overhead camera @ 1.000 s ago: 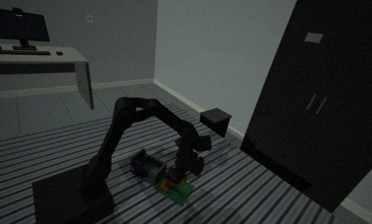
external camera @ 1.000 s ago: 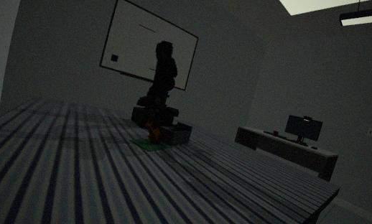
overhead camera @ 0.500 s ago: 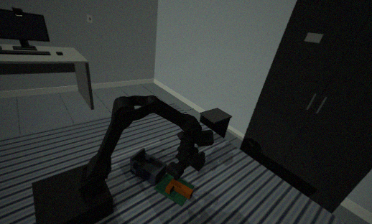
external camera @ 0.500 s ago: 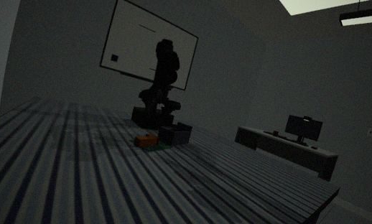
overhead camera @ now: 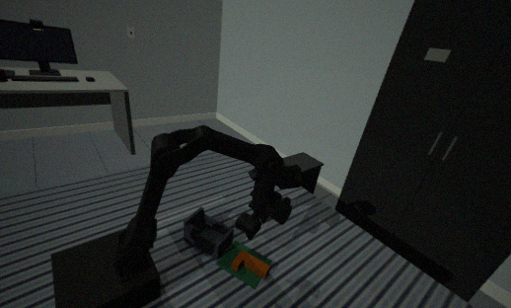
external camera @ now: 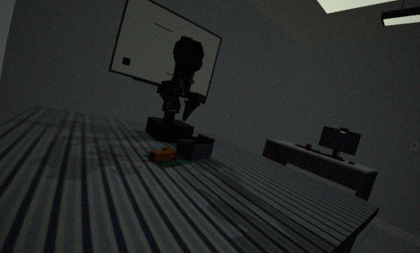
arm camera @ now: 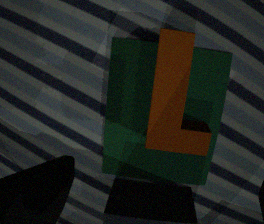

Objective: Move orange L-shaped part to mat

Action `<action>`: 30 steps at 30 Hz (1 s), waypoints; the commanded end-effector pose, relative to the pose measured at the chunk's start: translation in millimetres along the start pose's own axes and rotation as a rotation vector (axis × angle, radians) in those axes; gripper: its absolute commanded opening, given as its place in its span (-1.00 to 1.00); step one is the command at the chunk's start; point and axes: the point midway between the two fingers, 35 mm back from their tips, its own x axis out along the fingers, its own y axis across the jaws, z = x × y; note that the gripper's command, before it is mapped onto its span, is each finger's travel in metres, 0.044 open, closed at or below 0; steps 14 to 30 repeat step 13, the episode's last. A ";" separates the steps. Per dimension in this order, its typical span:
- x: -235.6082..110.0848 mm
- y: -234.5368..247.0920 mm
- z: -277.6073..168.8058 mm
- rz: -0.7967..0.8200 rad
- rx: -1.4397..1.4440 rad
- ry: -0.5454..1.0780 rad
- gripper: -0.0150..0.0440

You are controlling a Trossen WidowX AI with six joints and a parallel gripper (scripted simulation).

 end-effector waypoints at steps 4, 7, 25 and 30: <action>0.5 0.4 0.3 0.001 0.000 -0.001 0.86; 0.5 0.4 0.3 0.001 0.000 -0.001 0.86; 0.5 0.4 0.3 0.001 0.000 -0.001 0.86; 0.5 0.4 0.3 0.001 0.000 -0.001 0.86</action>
